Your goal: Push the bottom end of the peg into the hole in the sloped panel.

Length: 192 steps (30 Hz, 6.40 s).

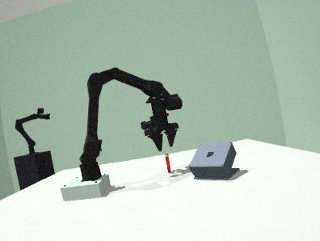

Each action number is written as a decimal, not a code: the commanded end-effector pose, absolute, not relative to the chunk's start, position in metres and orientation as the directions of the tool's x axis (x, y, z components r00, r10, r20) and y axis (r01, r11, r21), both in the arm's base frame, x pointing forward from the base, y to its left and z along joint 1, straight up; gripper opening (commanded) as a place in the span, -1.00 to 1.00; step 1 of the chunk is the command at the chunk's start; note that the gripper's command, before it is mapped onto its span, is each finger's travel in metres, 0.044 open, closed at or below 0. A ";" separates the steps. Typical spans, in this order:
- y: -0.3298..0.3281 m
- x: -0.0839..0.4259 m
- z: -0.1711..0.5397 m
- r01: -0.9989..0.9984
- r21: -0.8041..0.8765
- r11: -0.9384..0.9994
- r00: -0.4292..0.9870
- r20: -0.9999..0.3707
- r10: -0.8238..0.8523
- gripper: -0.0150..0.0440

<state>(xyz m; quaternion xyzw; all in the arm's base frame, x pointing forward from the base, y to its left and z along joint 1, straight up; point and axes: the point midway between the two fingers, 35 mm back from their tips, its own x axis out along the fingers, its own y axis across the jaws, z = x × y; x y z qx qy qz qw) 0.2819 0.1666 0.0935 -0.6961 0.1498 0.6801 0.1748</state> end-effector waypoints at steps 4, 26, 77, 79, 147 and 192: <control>0.165 0.283 0.082 -0.441 -0.027 -0.897 0.026 -1.000 0.017 1.00; 0.166 0.284 0.046 -0.441 -0.027 -0.897 0.026 -1.000 0.017 1.00; 0.168 0.285 0.065 -0.444 -0.033 -0.895 0.028 -0.999 0.023 -0.49; 0.168 0.285 0.073 -0.444 -0.032 -0.896 0.027 -0.999 0.022 -0.49; 0.116 0.330 0.127 -0.811 -0.117 -0.574 0.024 -0.986 0.166 -0.49; 0.059 0.362 0.142 -0.971 -0.141 -0.192 0.083 -0.955 0.283 -0.49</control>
